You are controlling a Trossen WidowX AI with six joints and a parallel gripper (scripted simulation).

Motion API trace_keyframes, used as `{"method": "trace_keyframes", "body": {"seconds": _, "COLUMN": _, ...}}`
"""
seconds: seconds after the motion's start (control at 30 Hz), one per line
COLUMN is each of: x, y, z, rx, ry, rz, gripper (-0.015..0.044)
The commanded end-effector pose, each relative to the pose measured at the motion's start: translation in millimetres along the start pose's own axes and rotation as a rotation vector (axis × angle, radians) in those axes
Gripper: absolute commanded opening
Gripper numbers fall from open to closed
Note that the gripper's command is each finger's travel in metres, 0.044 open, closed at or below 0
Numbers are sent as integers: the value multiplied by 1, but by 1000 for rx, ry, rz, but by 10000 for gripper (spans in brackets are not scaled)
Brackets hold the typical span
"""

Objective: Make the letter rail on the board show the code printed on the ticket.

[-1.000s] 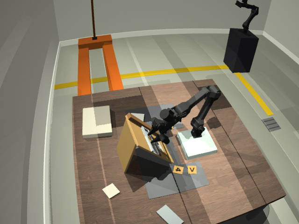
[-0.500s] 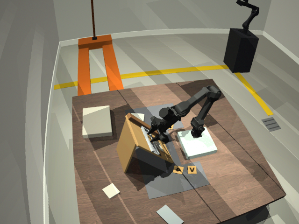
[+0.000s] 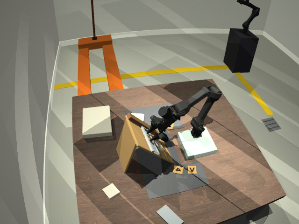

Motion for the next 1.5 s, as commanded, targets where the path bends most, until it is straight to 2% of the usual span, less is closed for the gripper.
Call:
{"method": "trace_keyframes", "body": {"seconds": 0.0, "x": 0, "y": 0, "z": -2, "rx": 4, "ry": 3, "rz": -3, "gripper": 0}}
{"method": "trace_keyframes", "body": {"seconds": 1.43, "x": 0, "y": 3, "z": -25, "rx": 6, "ry": 1, "rz": -3, "gripper": 0}}
{"method": "trace_keyframes", "body": {"seconds": 1.47, "x": 0, "y": 3, "z": -23, "rx": 2, "ry": -1, "rz": -1, "gripper": 26}}
Point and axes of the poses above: the point midway between the two fingers, 35 mm back from their tips, its own x axis back along the fingers, its own z axis across the jaws, y = z × x, the point moved 8 cm from there along x, back along the fingers, and after that the axes turned 7 degrees about -x, right-handed, at the moved point
